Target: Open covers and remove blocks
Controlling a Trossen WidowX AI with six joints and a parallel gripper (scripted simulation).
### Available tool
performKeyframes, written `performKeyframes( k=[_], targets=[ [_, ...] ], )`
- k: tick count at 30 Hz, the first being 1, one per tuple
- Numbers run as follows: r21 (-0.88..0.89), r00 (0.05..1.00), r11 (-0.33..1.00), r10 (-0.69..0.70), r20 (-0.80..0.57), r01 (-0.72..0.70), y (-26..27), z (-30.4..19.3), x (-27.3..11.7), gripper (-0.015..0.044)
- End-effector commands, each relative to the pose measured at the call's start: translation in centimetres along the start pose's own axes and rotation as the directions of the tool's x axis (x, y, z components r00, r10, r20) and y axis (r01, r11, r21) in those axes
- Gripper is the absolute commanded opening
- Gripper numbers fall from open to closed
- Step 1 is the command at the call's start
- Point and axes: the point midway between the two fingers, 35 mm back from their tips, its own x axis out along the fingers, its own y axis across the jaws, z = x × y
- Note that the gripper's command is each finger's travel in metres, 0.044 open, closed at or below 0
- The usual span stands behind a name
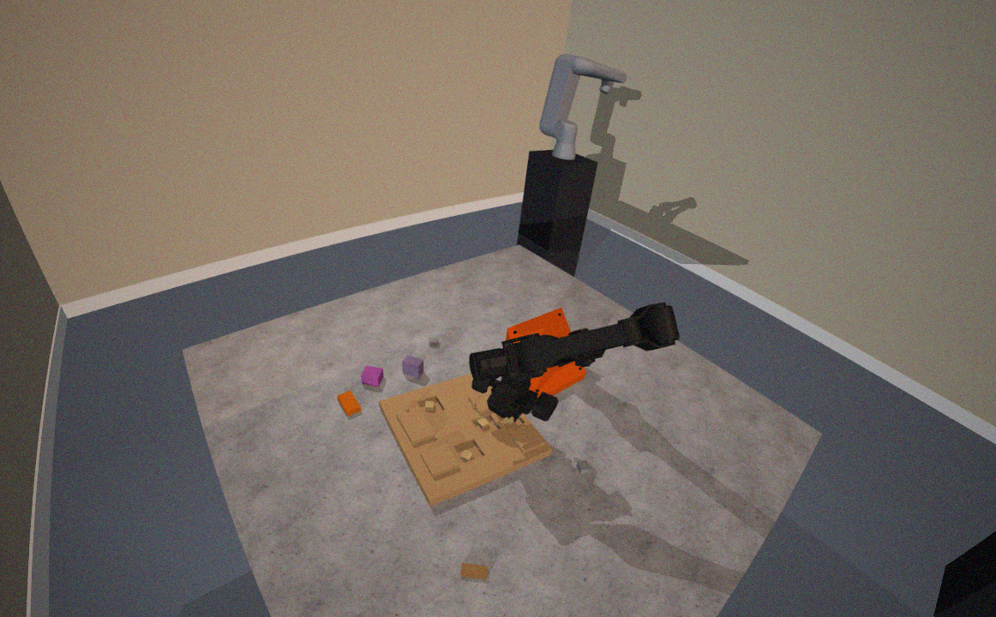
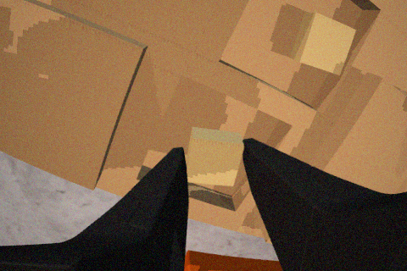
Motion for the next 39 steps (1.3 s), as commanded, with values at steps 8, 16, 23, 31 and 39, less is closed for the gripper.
performKeyframes(
  k=[8,16,23,31,39],
  targets=[
    [-0.003,1.0,1.0,-0.005,0.0,0.005,-0.1,0.1,-1.5,0.008],
    [-0.002,1.0,1.0,-0.004,0.0,0.004,-0.1,0.0,-2.6,0.008],
    [-0.001,1.0,1.0,-0.002,0.0,0.002,0.0,-0.1,-3.5,0.008],
    [-0.001,1.0,1.0,-0.004,-0.001,0.004,-0.1,0.0,-5.1,0.008],
    [0.0,1.0,1.0,-0.004,-0.002,0.004,-0.1,0.0,-7.1,0.008]
  ],
)
